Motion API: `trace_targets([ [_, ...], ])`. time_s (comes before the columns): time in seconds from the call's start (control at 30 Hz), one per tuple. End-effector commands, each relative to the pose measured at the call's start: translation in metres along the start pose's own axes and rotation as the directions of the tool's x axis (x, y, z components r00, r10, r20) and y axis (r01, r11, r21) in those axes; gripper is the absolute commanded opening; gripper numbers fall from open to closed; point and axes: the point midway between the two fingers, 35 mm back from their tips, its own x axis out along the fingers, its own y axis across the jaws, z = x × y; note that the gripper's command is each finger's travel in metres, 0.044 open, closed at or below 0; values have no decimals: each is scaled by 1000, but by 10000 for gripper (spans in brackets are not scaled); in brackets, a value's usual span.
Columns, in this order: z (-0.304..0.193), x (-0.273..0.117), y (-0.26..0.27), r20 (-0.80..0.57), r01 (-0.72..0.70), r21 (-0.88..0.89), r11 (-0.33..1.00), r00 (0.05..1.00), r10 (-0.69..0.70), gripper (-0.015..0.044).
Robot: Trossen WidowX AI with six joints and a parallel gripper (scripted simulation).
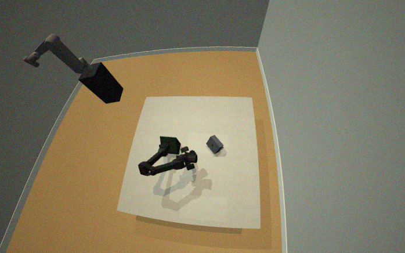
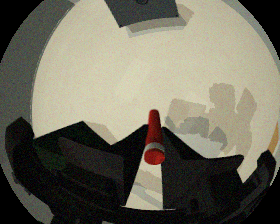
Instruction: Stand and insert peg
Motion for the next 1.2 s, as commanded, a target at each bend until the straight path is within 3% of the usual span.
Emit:
trace_targets([
  [0.0,5,2,3,39,-25,40,999,999,23,0],
  [1.17,56,9,16,366,-231,219,948,920,140,0],
])
